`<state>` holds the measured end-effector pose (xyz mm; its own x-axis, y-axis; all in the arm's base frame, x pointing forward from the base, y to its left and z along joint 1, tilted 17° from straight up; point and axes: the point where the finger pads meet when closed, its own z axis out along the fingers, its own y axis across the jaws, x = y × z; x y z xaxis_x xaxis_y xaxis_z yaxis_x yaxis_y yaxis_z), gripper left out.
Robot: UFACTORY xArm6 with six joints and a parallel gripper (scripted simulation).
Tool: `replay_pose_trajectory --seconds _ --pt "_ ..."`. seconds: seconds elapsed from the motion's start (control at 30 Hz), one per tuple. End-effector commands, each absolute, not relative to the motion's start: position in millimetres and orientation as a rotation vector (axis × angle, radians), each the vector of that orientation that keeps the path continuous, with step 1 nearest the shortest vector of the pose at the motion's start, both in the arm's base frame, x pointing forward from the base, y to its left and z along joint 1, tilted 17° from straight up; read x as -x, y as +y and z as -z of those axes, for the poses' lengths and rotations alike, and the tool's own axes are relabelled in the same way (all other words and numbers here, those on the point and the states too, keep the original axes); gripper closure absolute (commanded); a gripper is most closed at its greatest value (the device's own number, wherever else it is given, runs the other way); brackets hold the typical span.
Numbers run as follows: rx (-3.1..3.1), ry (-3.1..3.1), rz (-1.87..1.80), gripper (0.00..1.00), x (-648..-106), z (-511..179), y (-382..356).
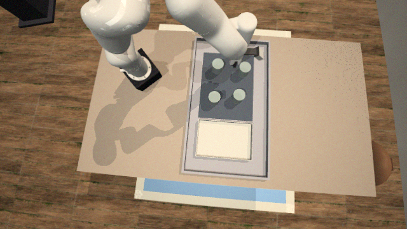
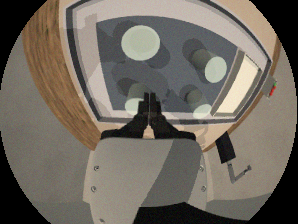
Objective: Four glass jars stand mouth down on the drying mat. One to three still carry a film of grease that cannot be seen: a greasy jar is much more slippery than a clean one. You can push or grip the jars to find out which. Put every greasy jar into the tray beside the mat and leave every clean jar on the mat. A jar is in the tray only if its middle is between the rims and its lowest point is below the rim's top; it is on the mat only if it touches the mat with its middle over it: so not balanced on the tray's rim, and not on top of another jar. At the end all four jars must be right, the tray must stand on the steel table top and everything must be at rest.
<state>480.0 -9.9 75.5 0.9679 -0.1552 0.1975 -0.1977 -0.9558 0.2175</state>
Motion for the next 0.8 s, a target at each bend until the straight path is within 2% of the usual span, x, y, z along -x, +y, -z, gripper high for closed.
replay_pose_trajectory --seconds 0.0,0.6,0.77 --pt "-2.882 -0.263 -0.267 1.00 -468 -86 -45" --pt "-2.882 -0.263 -0.267 1.00 -426 -111 -166" --pt "-2.882 -0.263 -0.267 1.00 -428 -102 -168"
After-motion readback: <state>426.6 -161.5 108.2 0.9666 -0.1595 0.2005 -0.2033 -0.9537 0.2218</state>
